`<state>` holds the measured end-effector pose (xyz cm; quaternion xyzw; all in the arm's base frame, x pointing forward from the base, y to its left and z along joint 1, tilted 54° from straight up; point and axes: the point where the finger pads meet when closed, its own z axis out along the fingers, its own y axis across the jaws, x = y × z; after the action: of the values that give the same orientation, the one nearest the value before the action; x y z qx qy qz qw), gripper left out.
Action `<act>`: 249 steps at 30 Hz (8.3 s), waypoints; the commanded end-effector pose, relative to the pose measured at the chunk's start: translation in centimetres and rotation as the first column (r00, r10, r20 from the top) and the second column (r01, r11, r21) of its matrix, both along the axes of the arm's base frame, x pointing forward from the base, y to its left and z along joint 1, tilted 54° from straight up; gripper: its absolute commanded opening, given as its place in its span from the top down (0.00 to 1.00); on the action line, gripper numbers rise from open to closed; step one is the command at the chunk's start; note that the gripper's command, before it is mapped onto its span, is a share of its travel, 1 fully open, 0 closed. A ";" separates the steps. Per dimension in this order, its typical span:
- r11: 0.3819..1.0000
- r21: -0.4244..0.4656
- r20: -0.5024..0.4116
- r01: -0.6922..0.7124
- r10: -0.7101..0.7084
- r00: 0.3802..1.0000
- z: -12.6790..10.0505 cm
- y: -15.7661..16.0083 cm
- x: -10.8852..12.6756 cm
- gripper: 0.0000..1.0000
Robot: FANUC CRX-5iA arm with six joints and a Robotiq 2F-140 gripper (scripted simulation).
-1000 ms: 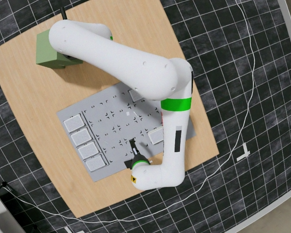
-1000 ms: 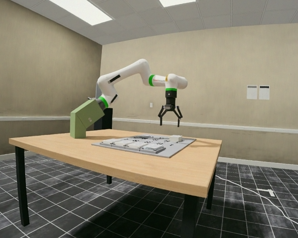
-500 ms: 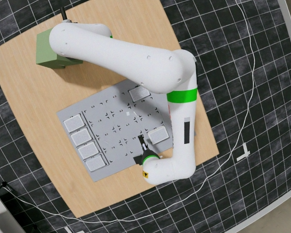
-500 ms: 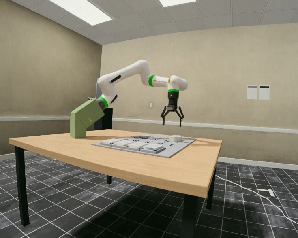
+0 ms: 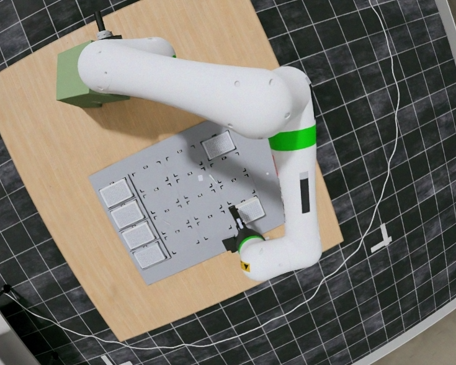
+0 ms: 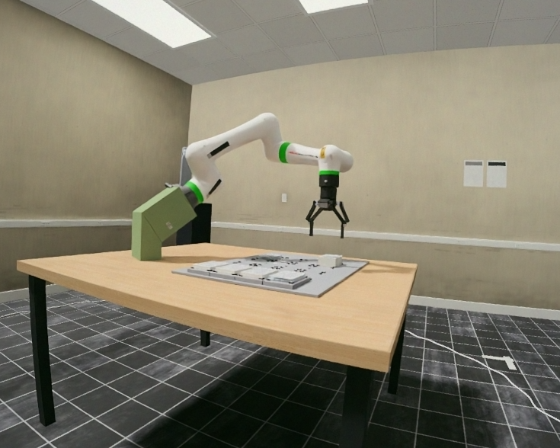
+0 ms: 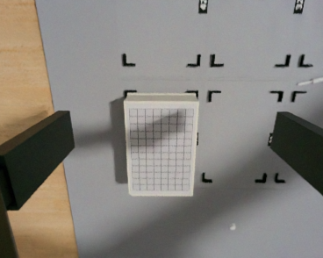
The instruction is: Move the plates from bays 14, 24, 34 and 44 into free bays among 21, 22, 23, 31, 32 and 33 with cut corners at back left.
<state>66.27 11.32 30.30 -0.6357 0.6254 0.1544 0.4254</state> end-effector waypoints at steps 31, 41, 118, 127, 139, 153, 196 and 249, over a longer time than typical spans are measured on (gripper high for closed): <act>1.000 -0.001 0.002 0.002 -0.002 1.000 1.5 1.2 -0.3 0.00; 1.000 -0.001 0.002 0.002 -0.002 1.000 1.5 1.2 -0.3 0.00; 1.000 -0.001 0.001 0.001 -0.001 1.000 -19.2 -10.1 -5.1 0.30; 1.000 -0.001 0.001 0.001 -0.001 1.000 -21.6 -11.4 -5.7 0.30; 1.000 -0.001 0.001 0.001 -0.001 1.000 -25.0 -13.3 -6.5 0.30; 1.000 -0.001 0.001 0.001 -0.001 1.000 -29.8 -16.0 -7.6 0.30; 1.000 -0.001 0.001 0.001 -0.001 1.000 -41.1 -22.2 -10.2 0.30; 1.000 -0.001 0.001 0.001 -0.001 1.000 -43.3 -19.5 -9.0 0.30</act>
<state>57.18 -8.22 -12.93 -0.6356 0.6254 0.1543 0.4255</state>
